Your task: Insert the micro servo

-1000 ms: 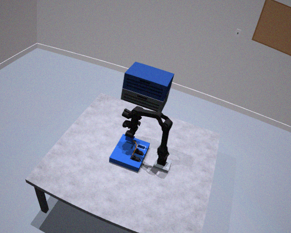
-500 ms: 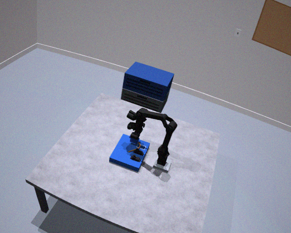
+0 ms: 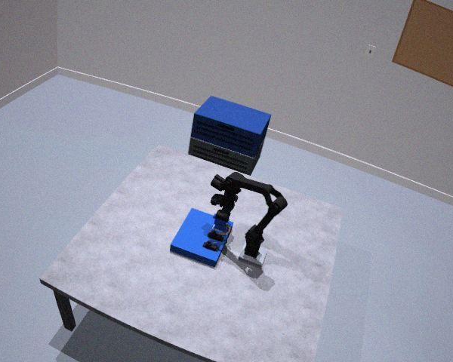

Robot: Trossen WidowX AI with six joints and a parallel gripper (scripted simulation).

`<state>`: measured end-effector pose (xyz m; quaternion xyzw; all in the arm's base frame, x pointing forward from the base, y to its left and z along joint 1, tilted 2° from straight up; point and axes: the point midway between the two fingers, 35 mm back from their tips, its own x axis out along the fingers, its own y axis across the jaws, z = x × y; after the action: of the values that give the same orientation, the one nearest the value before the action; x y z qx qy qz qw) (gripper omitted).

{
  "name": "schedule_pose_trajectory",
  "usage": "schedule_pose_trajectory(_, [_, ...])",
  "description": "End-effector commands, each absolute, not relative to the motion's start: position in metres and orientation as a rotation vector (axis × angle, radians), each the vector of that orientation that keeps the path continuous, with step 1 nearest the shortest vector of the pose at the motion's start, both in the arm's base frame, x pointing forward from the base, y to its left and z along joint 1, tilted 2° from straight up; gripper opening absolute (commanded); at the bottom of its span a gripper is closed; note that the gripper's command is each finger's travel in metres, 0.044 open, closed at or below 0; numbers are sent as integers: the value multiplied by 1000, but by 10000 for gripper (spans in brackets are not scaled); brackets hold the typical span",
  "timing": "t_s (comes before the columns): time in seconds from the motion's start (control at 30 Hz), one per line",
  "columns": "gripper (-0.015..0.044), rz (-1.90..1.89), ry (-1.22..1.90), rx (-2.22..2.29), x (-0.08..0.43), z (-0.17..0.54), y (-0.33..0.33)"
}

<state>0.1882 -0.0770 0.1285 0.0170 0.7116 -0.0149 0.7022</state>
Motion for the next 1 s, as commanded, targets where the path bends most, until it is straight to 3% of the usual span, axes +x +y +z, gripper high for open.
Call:
schedule_pose_trajectory(0.0, [0, -34, 1579, 28, 184, 129, -77])
schedule_pose_trajectory(0.97, [0, -34, 1579, 28, 183, 105, -77])
